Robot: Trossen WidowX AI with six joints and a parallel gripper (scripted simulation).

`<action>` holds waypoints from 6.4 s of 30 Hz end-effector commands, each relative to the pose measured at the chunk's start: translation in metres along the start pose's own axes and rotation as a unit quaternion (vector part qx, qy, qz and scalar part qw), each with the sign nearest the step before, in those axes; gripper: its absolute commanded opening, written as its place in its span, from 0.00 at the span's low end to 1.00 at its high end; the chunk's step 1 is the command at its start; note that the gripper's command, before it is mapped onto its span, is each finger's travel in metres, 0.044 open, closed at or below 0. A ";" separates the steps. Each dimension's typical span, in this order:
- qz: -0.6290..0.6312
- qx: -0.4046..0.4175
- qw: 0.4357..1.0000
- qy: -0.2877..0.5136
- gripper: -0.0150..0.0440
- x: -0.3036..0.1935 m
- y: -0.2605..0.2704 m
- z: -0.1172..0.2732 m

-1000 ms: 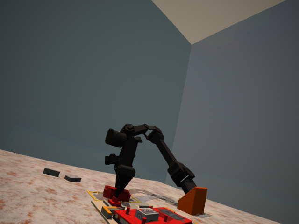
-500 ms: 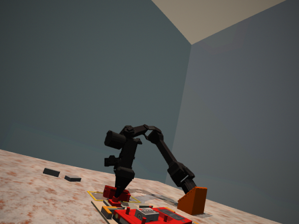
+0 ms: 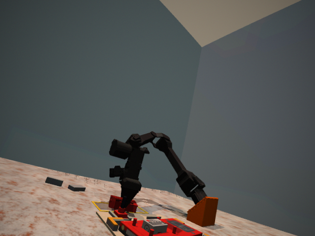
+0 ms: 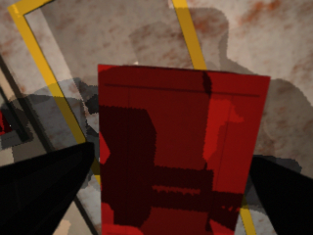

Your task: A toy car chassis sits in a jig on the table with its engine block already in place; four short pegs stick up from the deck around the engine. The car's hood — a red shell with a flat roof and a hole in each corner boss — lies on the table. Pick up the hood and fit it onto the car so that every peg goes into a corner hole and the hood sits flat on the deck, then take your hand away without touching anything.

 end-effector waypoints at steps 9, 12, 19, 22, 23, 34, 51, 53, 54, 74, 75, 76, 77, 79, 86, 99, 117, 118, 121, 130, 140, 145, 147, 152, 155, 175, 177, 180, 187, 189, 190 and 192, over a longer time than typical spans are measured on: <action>0.000 0.000 1.000 0.000 0.71 0.000 0.000 0.000; 0.000 0.000 1.000 0.000 0.68 0.000 0.000 0.000; 0.000 0.000 1.000 0.000 0.36 0.000 0.000 0.004; 0.000 0.000 1.000 0.000 0.25 0.000 0.000 0.007; 0.000 0.000 1.000 0.000 0.25 0.000 0.000 0.009; 0.000 0.001 1.000 0.000 0.25 0.000 0.000 0.031; 0.001 0.002 1.000 0.001 0.25 0.000 0.001 0.076; 0.001 0.002 1.000 0.001 0.25 0.000 0.001 0.080; 0.001 0.002 1.000 0.001 0.25 0.000 0.001 0.082; 0.027 0.003 1.000 0.002 0.25 0.006 0.018 0.096; 0.031 0.004 1.000 0.001 0.25 0.007 0.021 0.096; 0.034 0.004 0.999 0.001 0.25 0.008 0.024 0.097; 0.037 0.006 0.999 0.002 0.25 0.009 0.027 0.097; 0.043 0.009 0.999 0.002 0.25 0.010 0.034 0.097; 0.062 0.019 0.998 0.003 0.25 0.014 0.056 0.099; 0.113 0.019 0.993 0.002 0.25 0.020 0.097 0.102; 0.179 0.016 0.984 0.000 0.25 0.019 0.156 0.103; 0.183 0.016 0.983 0.000 0.25 0.019 0.159 0.103; 0.194 0.015 0.981 0.000 0.25 0.018 0.169 0.103; 0.227 0.011 0.974 -0.001 0.25 0.012 0.198 0.102; 0.258 0.006 0.966 -0.001 0.25 0.005 0.225 0.100; 0.258 0.006 0.966 -0.001 0.25 0.005 0.223 0.094; 0.258 0.006 0.966 -0.001 0.25 0.006 0.223 0.088; 0.258 0.006 0.966 -0.001 0.25 0.006 0.225 0.065; 0.257 0.005 0.966 -0.001 0.25 0.005 0.227 0.052; 0.257 0.005 0.966 -0.001 0.25 0.003 0.228 0.050; 0.257 0.005 0.966 -0.001 0.25 0.003 0.228 0.050; 0.257 0.005 0.966 -0.001 0.25 0.003 0.228 0.050; 0.257 0.005 0.966 -0.001 0.25 0.003 0.228 0.049; 0.257 0.005 0.966 -0.001 0.25 0.003 0.228 0.049; 0.257 0.005 0.966 -0.001 0.25 0.003 0.228 0.049; 0.257 0.005 0.966 -0.001 0.25 0.003 0.228 0.048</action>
Point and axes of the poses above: the point midway between the two fingers, 35 mm back from their tips, its own z axis back along the fingers, its own y axis across the jaws, x = y × z, the point moved 9 cm from there along z, back along the fingers, and after that the axes turned 15 degrees about z, right-handed, at the moved point
